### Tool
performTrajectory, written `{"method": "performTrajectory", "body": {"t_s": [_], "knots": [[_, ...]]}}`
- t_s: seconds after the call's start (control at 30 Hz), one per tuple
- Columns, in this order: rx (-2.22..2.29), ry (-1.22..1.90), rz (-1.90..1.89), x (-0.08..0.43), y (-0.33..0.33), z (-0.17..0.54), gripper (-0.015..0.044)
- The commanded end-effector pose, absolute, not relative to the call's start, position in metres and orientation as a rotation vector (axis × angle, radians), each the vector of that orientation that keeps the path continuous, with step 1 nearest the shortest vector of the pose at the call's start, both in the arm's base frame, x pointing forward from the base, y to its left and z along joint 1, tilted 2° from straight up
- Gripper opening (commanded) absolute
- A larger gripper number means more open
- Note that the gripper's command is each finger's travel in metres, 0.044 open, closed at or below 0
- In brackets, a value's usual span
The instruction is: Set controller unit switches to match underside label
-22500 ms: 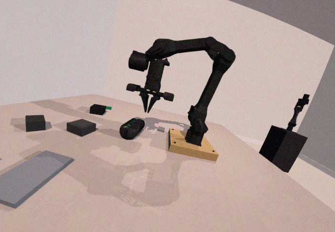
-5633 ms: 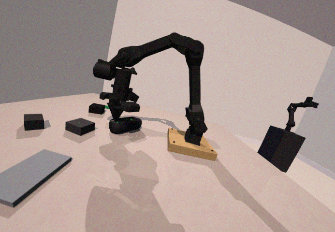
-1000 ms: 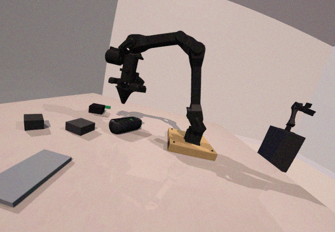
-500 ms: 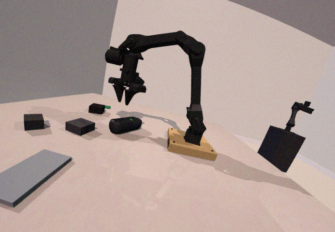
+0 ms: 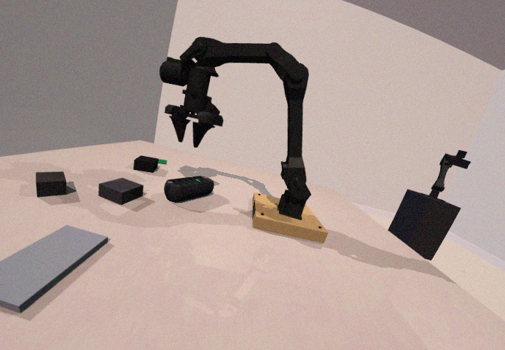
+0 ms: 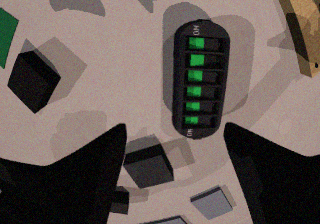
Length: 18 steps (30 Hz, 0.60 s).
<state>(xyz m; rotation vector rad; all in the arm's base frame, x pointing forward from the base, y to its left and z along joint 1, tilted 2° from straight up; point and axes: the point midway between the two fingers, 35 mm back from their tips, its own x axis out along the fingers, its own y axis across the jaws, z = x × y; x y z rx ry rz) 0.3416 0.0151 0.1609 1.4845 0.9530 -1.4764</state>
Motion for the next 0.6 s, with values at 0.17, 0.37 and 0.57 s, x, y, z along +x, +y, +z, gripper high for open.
{"method": "performTrajectory", "body": {"t_s": [0.17,0.37,0.57], "knots": [[1.494,0.945,-1.469,0.3384,0.0164,0.2028,0.0099],[1.494,0.945,-1.469,0.3384,0.0164,0.2028,0.0],[1.494,0.945,-1.469,0.3384,0.0164,0.2028,0.0]]}}
